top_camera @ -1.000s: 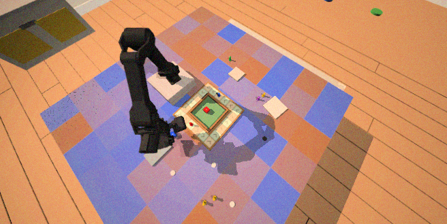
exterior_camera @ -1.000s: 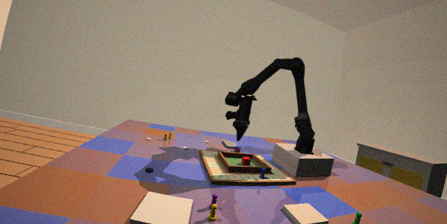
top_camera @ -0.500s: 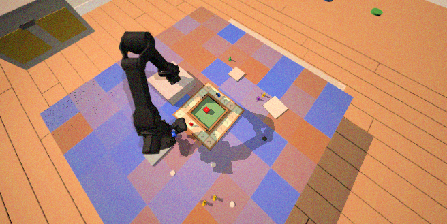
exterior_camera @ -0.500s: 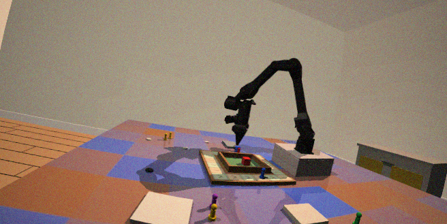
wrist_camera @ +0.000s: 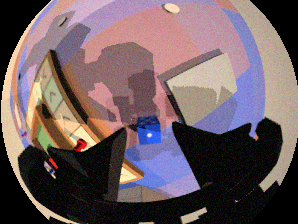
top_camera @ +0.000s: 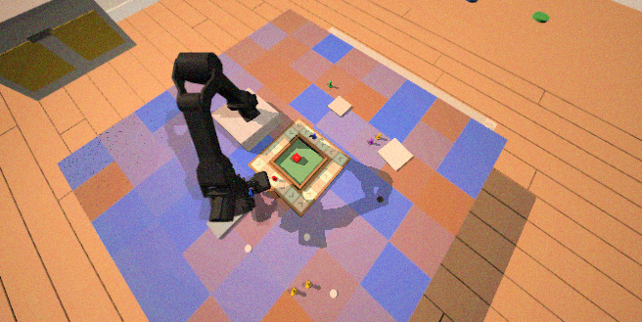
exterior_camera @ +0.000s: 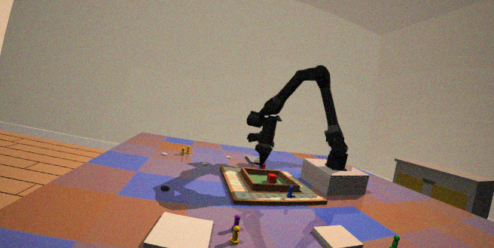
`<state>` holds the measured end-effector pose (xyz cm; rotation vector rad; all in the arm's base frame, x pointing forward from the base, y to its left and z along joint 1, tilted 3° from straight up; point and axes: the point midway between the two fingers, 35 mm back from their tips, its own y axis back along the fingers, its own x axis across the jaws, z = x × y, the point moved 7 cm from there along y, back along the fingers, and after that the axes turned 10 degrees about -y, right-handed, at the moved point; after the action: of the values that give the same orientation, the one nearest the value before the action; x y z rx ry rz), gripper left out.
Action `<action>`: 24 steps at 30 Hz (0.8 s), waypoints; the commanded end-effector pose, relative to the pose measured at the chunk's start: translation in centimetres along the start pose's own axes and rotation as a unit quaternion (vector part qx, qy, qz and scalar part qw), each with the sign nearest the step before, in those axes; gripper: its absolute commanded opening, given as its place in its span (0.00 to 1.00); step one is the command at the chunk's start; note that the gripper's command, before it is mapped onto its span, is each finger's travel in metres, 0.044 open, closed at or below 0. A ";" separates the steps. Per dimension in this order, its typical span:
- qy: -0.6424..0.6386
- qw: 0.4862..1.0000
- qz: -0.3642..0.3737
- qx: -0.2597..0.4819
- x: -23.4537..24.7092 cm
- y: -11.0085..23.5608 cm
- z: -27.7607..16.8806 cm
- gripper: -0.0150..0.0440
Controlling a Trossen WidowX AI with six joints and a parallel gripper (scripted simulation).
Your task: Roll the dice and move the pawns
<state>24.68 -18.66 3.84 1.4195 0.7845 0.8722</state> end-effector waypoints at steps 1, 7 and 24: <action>-0.002 1.000 0.000 0.007 0.0 -0.7 -0.3 0.68; -0.002 1.000 0.000 0.007 0.0 -0.7 -0.3 0.44; -0.002 1.000 0.000 0.007 -0.1 5.3 0.4 0.25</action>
<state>24.52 -18.70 6.21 1.4598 0.7973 0.8609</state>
